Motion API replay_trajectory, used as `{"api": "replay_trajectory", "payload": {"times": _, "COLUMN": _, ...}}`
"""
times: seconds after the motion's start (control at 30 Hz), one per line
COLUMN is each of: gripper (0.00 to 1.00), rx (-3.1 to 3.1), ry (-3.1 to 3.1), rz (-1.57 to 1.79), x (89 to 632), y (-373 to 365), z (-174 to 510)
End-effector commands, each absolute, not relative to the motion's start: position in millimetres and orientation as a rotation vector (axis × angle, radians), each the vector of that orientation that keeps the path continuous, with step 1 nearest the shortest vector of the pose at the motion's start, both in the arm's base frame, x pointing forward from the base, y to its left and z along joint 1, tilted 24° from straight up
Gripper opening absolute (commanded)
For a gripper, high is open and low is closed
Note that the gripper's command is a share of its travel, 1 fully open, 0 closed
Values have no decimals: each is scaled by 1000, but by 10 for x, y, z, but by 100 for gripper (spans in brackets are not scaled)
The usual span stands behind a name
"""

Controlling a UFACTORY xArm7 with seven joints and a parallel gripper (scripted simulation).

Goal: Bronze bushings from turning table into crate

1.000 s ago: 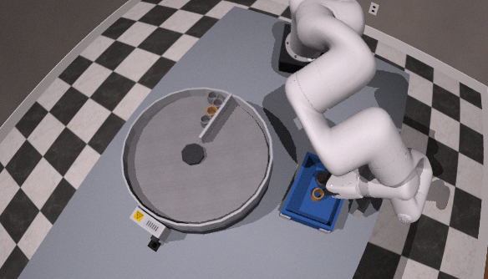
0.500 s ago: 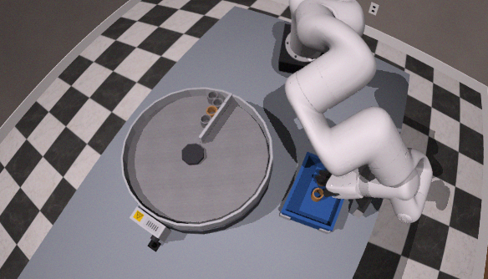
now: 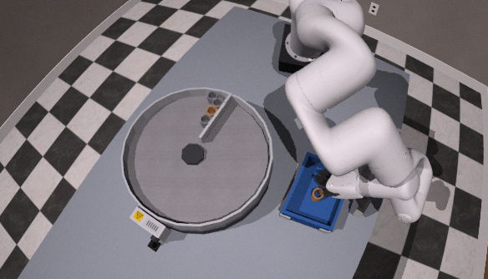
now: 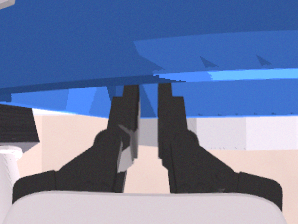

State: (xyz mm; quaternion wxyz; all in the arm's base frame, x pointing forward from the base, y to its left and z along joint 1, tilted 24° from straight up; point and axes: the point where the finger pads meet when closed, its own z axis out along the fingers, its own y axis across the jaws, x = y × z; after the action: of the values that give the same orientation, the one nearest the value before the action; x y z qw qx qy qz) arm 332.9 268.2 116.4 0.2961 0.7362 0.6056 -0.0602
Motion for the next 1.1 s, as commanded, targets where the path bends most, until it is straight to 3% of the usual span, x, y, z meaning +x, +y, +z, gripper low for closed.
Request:
{"api": "replay_trajectory", "payload": {"times": 0.0, "gripper": 12, "rx": 1959, "ry": 1611, "rz": -156, "x": 3329, "y": 2690, "z": 1177}}
{"api": "replay_trajectory", "payload": {"times": 1.07, "gripper": 12, "rx": 1959, "ry": 1611, "rz": -156, "x": 3043, "y": 2566, "z": 1871}}
